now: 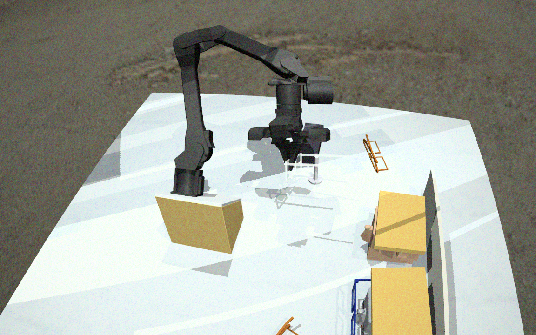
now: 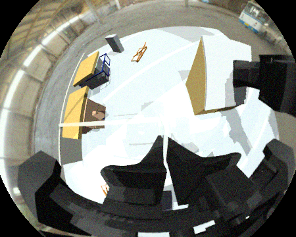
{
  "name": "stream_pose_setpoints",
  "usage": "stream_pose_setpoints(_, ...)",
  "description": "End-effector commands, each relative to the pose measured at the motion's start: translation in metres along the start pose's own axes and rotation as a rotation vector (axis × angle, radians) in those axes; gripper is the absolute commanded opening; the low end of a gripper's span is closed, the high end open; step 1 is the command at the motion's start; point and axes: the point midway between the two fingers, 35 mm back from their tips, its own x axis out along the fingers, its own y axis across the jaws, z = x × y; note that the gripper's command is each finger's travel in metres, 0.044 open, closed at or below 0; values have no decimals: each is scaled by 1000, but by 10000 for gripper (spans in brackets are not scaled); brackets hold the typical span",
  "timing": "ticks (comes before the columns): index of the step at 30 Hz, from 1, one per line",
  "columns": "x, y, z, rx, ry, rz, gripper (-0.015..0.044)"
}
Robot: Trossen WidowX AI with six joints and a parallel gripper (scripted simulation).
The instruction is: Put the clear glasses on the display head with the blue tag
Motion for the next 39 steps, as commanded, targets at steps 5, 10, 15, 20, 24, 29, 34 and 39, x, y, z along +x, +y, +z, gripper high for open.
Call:
stream_pose_setpoints(5, 18, 12, 17, -34, 63, -89, 0)
stream_pose_setpoints(10, 30, 19, 30, -48, 119, -134, 0)
stream_pose_setpoints(15, 41, 25, 44, -59, 185, -166, 0)
stream_pose_setpoints(20, 51, 30, 59, -67, 259, -184, 0)
stream_pose_setpoints(24, 59, 33, 71, -71, 323, -187, 0)
stream_pose_setpoints(29, 69, 36, 87, -73, 405, -176, 0)
stream_pose_setpoints(34, 78, 38, 103, -72, 489, -147, 0)
stream_pose_setpoints(39, 82, 37, 106, -69, 523, -131, 0)
